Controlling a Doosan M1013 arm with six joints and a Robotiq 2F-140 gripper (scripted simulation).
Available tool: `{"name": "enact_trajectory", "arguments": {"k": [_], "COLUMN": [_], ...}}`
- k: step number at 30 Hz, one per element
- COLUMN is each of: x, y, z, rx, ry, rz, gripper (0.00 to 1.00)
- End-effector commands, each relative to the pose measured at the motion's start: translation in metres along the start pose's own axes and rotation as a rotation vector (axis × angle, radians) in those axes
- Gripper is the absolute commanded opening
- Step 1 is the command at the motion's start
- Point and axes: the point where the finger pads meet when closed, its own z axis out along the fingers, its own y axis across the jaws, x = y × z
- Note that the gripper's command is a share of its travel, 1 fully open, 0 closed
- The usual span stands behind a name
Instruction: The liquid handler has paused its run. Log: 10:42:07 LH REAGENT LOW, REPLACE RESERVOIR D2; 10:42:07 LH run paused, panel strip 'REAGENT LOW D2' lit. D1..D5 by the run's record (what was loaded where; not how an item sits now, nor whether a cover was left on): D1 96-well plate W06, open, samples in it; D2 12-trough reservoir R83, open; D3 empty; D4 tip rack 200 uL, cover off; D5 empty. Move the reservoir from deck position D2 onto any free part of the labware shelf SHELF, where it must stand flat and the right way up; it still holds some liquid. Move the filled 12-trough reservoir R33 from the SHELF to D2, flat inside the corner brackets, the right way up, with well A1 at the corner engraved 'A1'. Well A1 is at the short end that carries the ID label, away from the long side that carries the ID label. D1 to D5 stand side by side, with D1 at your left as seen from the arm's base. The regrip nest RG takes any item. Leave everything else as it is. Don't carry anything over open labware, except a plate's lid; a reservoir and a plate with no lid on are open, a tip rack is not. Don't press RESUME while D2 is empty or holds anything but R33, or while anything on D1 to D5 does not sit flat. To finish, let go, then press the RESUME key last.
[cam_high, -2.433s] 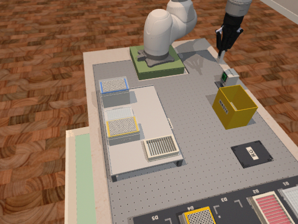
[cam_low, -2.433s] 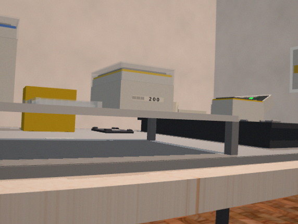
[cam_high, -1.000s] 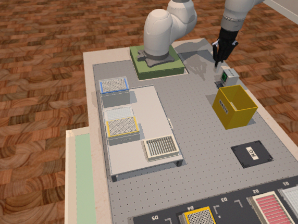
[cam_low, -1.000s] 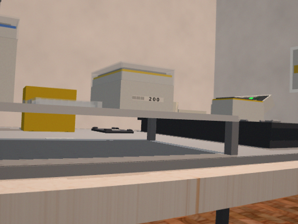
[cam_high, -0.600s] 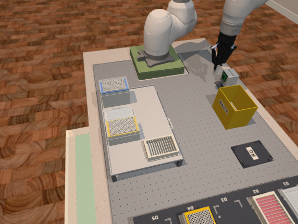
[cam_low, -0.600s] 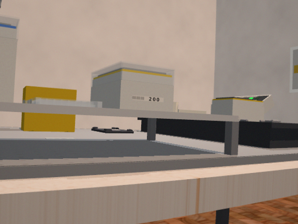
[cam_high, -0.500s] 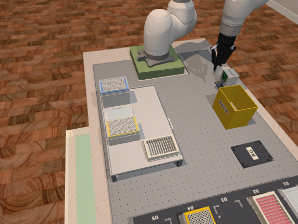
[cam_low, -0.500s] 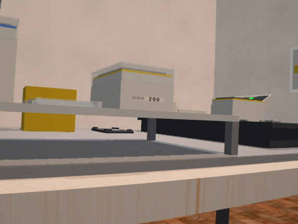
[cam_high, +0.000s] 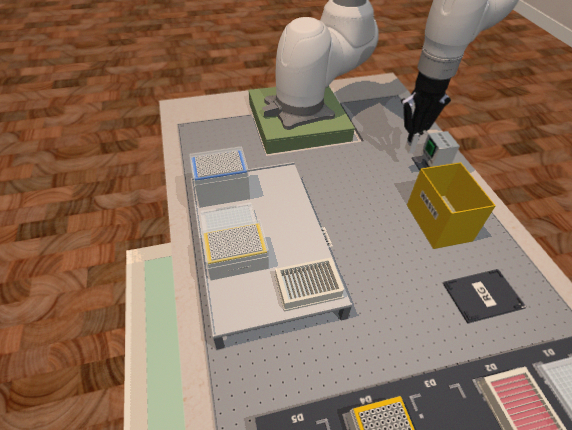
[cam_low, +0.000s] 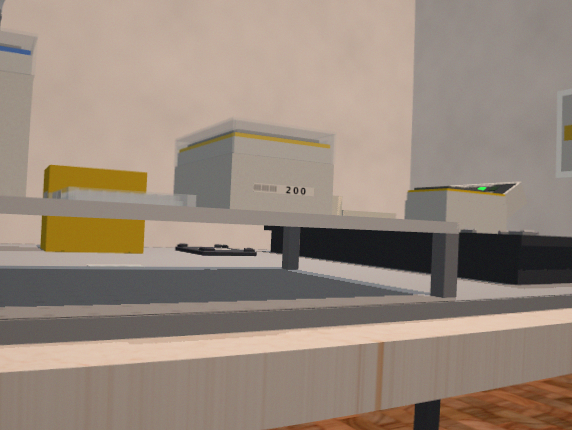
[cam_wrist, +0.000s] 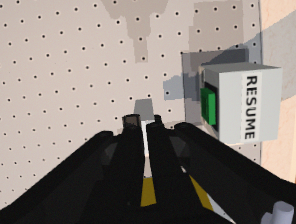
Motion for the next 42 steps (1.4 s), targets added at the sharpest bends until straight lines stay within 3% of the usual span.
{"name": "enact_trajectory", "arguments": {"k": [1,22,42], "x": [0.000,0.000,0.000], "y": [0.000,0.000,0.018], "z": [0.002,0.034,0.034], "rx": [0.000,0.000,0.000], "ry": [0.000,0.000,0.000], "rz": [0.000,0.000,0.000], "gripper": [0.00,0.00,0.00]}}
